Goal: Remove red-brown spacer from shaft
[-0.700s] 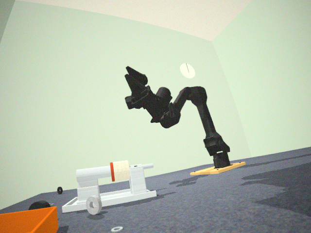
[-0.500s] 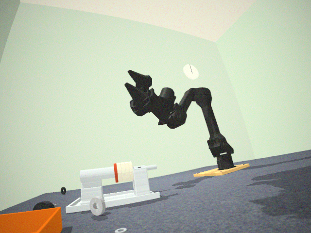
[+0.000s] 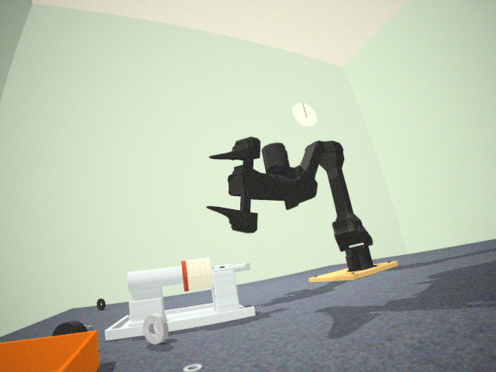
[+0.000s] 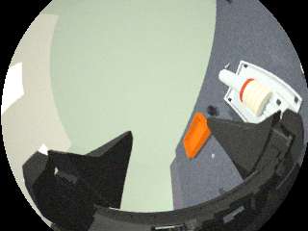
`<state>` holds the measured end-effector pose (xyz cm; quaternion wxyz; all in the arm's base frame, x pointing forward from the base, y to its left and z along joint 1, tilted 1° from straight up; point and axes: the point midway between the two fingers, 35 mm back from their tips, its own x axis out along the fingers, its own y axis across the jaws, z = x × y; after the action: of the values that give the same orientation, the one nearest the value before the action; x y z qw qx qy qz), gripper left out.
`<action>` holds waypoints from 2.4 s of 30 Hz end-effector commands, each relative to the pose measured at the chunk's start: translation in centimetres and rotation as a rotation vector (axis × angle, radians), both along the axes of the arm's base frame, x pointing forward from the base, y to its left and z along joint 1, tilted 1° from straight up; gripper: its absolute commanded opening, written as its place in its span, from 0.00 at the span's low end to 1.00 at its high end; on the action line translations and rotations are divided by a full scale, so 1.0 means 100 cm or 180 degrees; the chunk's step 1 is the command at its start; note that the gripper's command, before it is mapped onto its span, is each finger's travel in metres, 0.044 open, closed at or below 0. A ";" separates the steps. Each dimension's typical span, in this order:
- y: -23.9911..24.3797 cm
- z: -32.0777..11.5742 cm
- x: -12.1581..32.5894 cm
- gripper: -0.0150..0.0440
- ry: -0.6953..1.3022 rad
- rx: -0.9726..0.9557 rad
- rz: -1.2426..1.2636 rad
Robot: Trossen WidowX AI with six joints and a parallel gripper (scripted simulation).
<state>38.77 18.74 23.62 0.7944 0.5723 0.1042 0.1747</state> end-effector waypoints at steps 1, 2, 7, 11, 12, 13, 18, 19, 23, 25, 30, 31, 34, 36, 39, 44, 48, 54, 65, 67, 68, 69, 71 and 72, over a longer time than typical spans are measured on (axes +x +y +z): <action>-0.020 -0.070 -0.033 1.00 0.0311 -0.1883 -0.0292; -0.023 -0.077 -0.036 1.00 0.0341 -0.2095 -0.0297; -0.040 -0.109 -0.056 1.00 0.0488 -0.3182 -0.0244; -0.053 -0.130 -0.073 1.00 0.0592 -0.4031 -0.0116; -0.054 -0.132 -0.074 1.00 0.0598 -0.4085 -0.0105; -0.054 -0.132 -0.074 1.00 0.0598 -0.4085 -0.0105; -0.054 -0.132 -0.074 1.00 0.0598 -0.4085 -0.0105; -0.054 -0.132 -0.074 1.00 0.0598 -0.4085 -0.0105; -0.053 -0.132 -0.074 1.00 0.0598 -0.4085 -0.0105; -0.053 -0.132 -0.074 1.00 0.0598 -0.4085 -0.0105; -0.053 -0.132 -0.074 1.00 0.0598 -0.4085 -0.0105; -0.053 -0.132 -0.074 1.00 0.0598 -0.4085 -0.0105; -0.053 -0.132 -0.074 1.00 0.0598 -0.4085 -0.0105; -0.053 -0.132 -0.074 1.00 0.0598 -0.4085 -0.0105; -0.053 -0.132 -0.074 1.00 0.0598 -0.4085 -0.0105; -0.053 -0.132 -0.074 1.00 0.0598 -0.4085 -0.0105; -0.053 -0.132 -0.074 1.00 0.0598 -0.4085 -0.0105; -0.053 -0.132 -0.074 1.00 0.0598 -0.4085 -0.0105; -0.062 -0.113 -0.034 1.00 0.1070 -0.3896 -0.0154; -0.064 -0.109 -0.022 1.00 0.1249 -0.3878 -0.0092; -0.061 -0.108 -0.018 1.00 0.1328 -0.3919 0.0005; -0.059 -0.108 -0.014 1.00 0.1410 -0.3956 0.0104; -0.056 -0.107 -0.008 1.00 0.1580 -0.4020 0.0303; -0.054 -0.107 -0.006 1.00 0.1667 -0.4047 0.0404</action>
<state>36.76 12.99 13.04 0.9402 0.0233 0.3392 -0.0216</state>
